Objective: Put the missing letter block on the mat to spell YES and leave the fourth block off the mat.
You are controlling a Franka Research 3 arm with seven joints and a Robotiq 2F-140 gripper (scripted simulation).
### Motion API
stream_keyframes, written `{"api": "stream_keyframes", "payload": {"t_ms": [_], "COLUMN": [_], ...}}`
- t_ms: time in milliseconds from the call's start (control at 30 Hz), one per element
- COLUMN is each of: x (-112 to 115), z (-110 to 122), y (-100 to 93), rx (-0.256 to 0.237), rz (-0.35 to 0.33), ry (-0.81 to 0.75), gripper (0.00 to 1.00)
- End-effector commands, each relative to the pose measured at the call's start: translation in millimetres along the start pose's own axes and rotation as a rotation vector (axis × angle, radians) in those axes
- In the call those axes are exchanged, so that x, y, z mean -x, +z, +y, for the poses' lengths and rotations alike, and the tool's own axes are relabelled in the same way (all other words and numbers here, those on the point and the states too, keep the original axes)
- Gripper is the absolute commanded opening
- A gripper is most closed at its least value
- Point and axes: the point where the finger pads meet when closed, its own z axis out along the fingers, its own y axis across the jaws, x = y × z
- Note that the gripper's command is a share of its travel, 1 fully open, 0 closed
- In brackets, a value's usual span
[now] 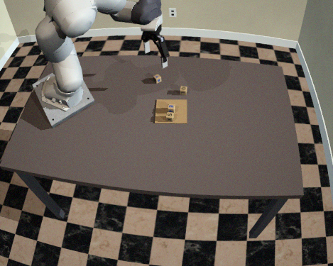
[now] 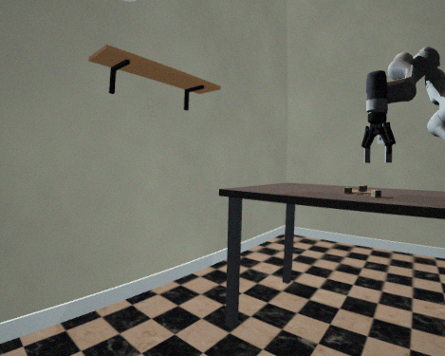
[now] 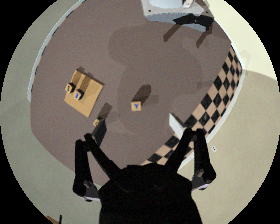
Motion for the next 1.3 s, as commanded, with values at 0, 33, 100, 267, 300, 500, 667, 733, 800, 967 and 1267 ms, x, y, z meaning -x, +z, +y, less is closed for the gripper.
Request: {"api": "stream_keyframes", "payload": {"t_ms": [0,33,100,267,300,500,667,733,800,967,1267], "x": [0,0,0,0,0,0,0,0,0,0,0], "z": [1,1,1,1,1,1,1,1,1,1,1], "y": [-0.2,-0.2,0.1,3.6,3.9,5.4,7.0,7.6,8.2,9.7,12.2], "rx": [0.002,0.002,0.002,0.002,0.002,0.002,0.002,0.002,0.002,0.002,0.002], "rz": [-0.001,-0.001,-0.001,-0.001,-0.002,-0.002,-0.002,-0.002,-0.002,-0.002,-0.002], "ry": [0.008,0.008,-0.006,-0.175,-0.189,-0.259,-0.338,-0.365,-0.393,-0.463,-0.583], "gripper": [1.0,1.0,1.0,1.0,1.0,1.0,1.0,1.0,1.0,1.0,1.0]}}
